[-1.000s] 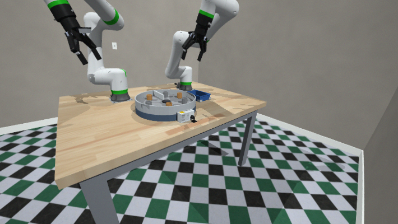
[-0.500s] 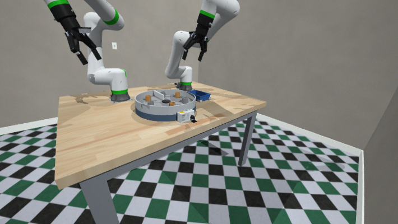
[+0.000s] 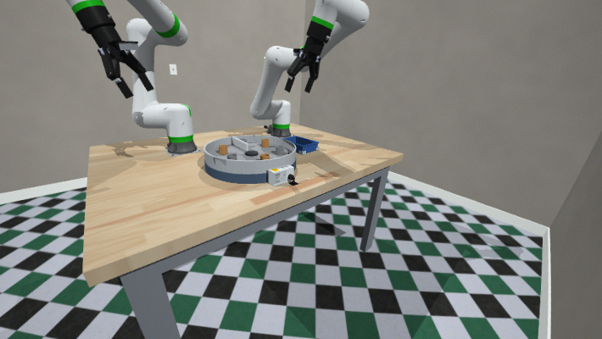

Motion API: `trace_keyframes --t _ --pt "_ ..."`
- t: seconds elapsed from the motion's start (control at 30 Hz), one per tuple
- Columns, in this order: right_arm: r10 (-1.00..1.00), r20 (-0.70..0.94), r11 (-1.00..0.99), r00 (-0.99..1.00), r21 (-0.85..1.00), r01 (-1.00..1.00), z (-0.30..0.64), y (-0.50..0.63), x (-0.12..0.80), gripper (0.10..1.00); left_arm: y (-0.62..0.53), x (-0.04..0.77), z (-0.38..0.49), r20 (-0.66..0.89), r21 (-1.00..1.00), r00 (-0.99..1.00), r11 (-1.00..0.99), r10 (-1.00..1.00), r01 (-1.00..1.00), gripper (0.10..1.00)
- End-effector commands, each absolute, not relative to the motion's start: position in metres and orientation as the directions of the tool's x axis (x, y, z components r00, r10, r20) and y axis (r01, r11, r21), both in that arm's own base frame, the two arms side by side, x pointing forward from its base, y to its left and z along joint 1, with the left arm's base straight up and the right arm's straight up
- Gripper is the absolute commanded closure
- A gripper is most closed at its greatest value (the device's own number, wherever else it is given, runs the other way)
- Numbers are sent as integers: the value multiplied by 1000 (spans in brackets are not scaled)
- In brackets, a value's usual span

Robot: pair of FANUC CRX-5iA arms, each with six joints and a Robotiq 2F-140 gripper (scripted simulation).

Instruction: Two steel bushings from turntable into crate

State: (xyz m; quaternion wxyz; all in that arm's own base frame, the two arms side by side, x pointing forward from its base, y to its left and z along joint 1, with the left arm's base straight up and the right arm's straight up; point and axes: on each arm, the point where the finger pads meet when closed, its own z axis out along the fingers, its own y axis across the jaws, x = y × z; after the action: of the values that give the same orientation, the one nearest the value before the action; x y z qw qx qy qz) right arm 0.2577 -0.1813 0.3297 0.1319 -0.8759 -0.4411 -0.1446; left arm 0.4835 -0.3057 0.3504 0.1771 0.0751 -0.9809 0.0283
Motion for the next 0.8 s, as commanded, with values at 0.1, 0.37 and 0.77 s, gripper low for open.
trace_keyframes --t 0.1,0.37,0.77 --pt "735 369 -576 569 -102 811 330 -181 258 98 -277 500 351 342 -7 -902 960 -262 -281 98" --pt "735 369 -576 569 -102 811 330 -181 258 98 -237 520 349 330 23 -845 899 -420 -438 98" --pt "735 369 -576 569 -102 811 330 -181 258 98 -143 551 346 293 80 -628 673 -721 -736 98"
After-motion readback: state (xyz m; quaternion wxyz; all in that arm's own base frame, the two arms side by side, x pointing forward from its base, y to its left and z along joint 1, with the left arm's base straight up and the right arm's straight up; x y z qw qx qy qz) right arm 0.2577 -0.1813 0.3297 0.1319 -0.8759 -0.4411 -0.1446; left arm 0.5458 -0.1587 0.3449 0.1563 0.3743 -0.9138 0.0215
